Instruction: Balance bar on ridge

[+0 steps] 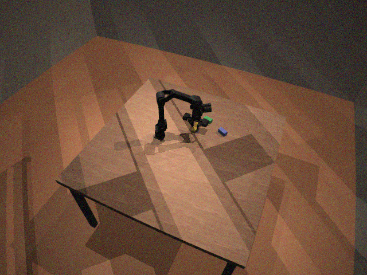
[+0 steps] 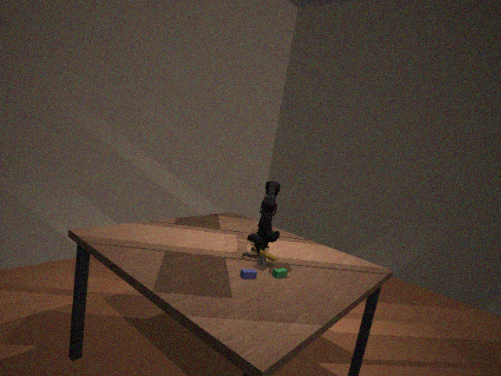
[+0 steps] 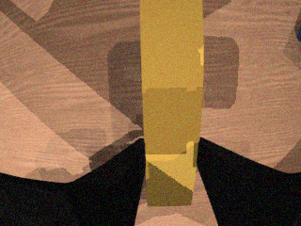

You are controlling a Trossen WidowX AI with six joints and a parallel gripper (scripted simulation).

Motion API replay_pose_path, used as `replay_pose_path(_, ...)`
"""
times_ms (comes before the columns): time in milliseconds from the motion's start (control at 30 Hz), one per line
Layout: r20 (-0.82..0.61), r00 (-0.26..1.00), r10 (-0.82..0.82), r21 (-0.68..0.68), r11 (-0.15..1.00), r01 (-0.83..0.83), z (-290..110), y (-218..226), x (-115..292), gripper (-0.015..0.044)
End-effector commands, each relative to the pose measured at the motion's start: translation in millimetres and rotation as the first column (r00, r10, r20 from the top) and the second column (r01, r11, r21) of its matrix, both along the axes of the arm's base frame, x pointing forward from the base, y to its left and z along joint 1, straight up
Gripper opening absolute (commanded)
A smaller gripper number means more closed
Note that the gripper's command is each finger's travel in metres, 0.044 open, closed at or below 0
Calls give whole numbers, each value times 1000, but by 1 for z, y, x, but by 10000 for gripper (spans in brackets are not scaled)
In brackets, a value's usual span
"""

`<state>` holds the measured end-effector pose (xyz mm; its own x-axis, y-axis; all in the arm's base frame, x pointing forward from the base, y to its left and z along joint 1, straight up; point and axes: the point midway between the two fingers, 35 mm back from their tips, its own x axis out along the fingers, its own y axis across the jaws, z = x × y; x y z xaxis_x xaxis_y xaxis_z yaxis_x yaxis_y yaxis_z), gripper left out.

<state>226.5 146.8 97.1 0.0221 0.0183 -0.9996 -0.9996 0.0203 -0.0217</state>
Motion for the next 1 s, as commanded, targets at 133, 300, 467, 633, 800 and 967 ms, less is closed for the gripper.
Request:
replay_pose_path(133, 3, 1000, -2, -2, 1000, 2, -1, 0, 1, 0)
replay_pose_path(300, 3, 1000, -2, -2, 1000, 2, -1, 0, 1, 0)
replay_pose_path(467, 3, 1000, -2, -2, 1000, 2, -2, 0, 0, 0)
replay_pose_path(633, 3, 1000, -2, -2, 1000, 2, -2, 0, 0, 0)
replay_pose_path(800, 3, 1000, -2, -2, 1000, 2, -3, 0, 0, 0)
replay_pose_path(967, 3, 1000, -2, -2, 1000, 2, -3, 0, 0, 0)
